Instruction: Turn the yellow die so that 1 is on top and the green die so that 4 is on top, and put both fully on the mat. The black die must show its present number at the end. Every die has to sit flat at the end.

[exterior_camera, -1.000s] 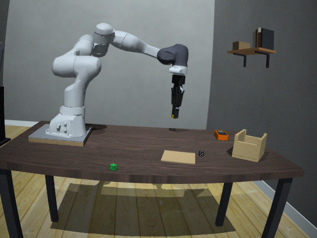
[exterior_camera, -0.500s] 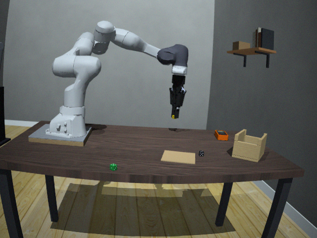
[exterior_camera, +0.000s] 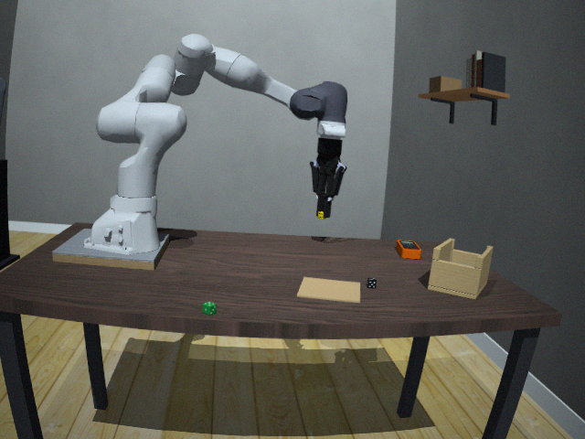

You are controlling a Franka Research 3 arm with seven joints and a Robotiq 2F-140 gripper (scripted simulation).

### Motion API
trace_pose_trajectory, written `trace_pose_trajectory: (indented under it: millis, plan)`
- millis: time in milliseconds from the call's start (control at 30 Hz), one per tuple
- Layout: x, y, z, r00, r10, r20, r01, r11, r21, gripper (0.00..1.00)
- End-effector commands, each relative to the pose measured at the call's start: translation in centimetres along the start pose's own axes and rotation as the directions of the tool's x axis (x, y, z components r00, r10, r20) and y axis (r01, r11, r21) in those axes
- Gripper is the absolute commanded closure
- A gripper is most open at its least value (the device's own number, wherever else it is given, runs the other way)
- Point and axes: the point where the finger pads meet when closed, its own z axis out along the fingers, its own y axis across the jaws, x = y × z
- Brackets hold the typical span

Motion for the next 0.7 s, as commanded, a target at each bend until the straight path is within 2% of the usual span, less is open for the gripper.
trace_pose_trajectory:
  millis: [0,133,267,333,500,667]
  plan:
    - [-0.12,-0.36,-0.07,0.985,-0.173,0.009,0.173,0.985,0.008,0.82]
    - [-0.12,-0.36,-0.07,0.984,-0.177,0.012,0.177,0.984,0.008,0.82]
    - [-0.04,-0.43,0.03,0.982,-0.176,0.063,0.176,0.984,0.009,0.82]
    - [-0.04,-0.43,0.03,0.982,-0.176,0.063,0.176,0.984,0.009,0.82]
    - [0.6,-0.66,0.21,0.957,-0.168,0.236,0.169,0.985,0.017,0.82]
    - [0.67,-0.48,0.24,0.934,-0.168,0.315,0.174,0.985,0.01,0.82]
